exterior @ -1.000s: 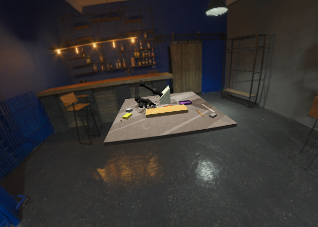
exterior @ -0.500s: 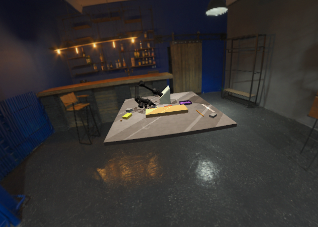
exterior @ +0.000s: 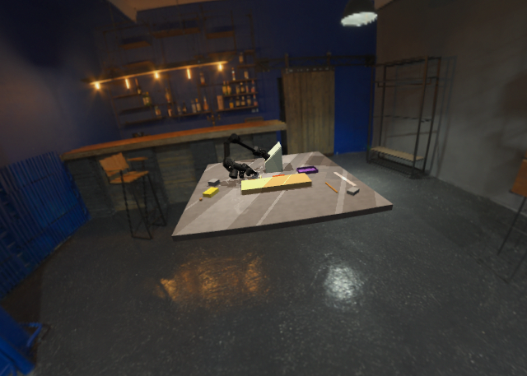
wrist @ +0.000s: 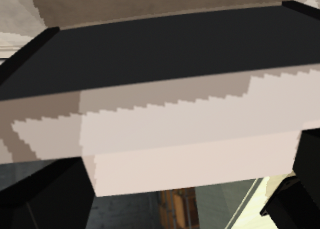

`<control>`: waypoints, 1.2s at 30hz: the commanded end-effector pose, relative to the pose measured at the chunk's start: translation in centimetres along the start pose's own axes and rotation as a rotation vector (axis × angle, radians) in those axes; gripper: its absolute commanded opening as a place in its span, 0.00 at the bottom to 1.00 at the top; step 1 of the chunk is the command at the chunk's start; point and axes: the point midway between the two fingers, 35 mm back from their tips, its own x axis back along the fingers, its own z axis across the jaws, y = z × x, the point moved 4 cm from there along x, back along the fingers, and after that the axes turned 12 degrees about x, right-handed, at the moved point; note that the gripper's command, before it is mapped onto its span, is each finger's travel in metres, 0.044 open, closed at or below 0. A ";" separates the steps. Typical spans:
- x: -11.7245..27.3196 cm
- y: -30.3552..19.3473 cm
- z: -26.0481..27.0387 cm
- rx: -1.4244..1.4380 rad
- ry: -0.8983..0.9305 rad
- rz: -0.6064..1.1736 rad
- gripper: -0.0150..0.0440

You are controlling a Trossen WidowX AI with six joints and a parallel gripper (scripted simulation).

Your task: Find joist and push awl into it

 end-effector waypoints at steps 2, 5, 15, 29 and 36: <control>0.1 0.4 -0.1 -0.003 -0.004 -0.018 0.90; 0.1 0.4 -0.1 -0.003 -0.004 -0.018 0.90; 0.1 0.4 -0.1 -0.003 -0.004 -0.018 0.90; 0.0 0.0 0.0 0.000 0.000 -0.001 0.90; 0.0 0.0 0.0 0.000 0.000 0.000 1.00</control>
